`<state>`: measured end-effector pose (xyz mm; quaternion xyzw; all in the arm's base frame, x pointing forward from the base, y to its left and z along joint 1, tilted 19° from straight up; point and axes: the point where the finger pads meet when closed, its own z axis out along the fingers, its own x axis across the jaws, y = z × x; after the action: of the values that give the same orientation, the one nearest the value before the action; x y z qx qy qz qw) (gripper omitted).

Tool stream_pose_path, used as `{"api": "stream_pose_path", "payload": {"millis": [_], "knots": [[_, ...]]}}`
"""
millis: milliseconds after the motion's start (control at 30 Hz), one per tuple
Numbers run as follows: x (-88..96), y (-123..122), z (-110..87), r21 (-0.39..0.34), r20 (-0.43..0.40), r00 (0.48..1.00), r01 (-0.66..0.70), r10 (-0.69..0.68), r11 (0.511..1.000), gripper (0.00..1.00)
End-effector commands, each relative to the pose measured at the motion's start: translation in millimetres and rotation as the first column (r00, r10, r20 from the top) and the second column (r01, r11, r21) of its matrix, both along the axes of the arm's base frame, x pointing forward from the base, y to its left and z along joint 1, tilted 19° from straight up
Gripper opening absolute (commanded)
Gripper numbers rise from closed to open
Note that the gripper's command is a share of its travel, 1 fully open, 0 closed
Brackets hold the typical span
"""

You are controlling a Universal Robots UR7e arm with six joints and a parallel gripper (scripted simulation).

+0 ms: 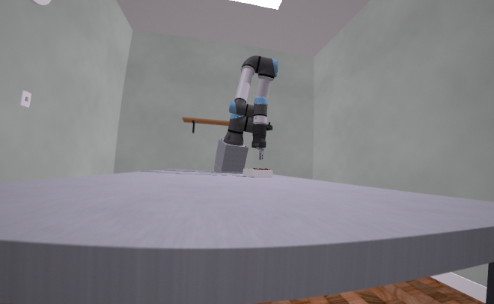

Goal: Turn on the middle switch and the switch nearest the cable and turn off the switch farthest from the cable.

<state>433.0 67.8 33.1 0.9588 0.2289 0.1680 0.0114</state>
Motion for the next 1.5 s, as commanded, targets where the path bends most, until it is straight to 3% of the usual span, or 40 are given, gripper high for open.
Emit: {"api": "stream_pose_path", "payload": {"millis": [0, 1467], "knots": [[0.4, 0, -0.1, 0.0, 0.001, 1.0, 0.0, 0.0, 1.0, 0.0], [13.3, 2, -36.9, 0.0, 0.001, 1.0, 0.0, 0.0, 1.0, 0.0]]}}
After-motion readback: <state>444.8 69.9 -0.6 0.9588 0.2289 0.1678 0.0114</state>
